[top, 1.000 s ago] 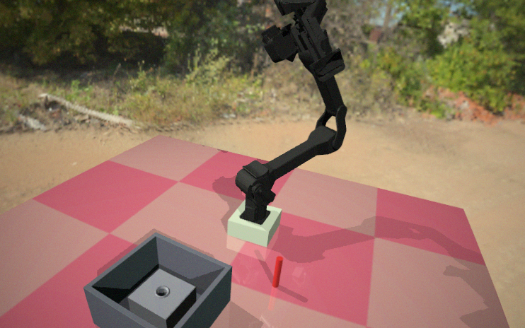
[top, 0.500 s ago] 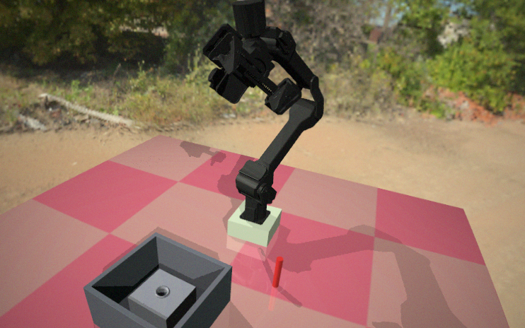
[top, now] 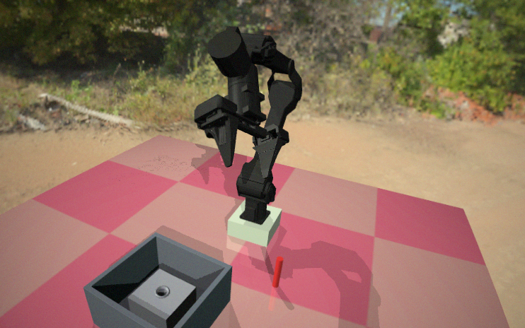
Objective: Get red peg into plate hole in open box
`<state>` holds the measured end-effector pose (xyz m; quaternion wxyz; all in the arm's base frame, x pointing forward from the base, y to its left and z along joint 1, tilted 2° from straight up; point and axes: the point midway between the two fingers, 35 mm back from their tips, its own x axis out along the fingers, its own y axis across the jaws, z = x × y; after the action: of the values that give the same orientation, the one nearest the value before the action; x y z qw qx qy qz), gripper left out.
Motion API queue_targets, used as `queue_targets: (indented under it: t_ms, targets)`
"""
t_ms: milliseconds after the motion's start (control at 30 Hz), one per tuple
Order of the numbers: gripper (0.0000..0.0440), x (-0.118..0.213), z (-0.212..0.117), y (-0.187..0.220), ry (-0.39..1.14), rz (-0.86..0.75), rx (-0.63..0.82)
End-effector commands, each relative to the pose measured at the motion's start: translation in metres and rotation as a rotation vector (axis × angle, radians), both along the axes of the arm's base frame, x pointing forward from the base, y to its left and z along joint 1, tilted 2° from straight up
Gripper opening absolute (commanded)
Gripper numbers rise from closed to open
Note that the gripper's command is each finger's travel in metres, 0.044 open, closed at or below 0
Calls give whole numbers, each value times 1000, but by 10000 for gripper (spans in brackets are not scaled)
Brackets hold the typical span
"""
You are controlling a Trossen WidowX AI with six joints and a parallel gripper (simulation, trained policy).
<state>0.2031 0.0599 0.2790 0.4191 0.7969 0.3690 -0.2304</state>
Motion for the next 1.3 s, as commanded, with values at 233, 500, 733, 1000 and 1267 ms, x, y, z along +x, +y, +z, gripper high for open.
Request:
queue_targets:
  t_ms: [233,500,733,1000,1267]
  targets:
    - [440,-12,-60,16,229,251,-259]
    - [440,-24,-92,28,349,457,-422]
    - [440,-37,-120,39,442,647,-557]
    - [440,-46,-153,54,515,829,-693]
    - [440,-46,-186,67,522,924,-776]
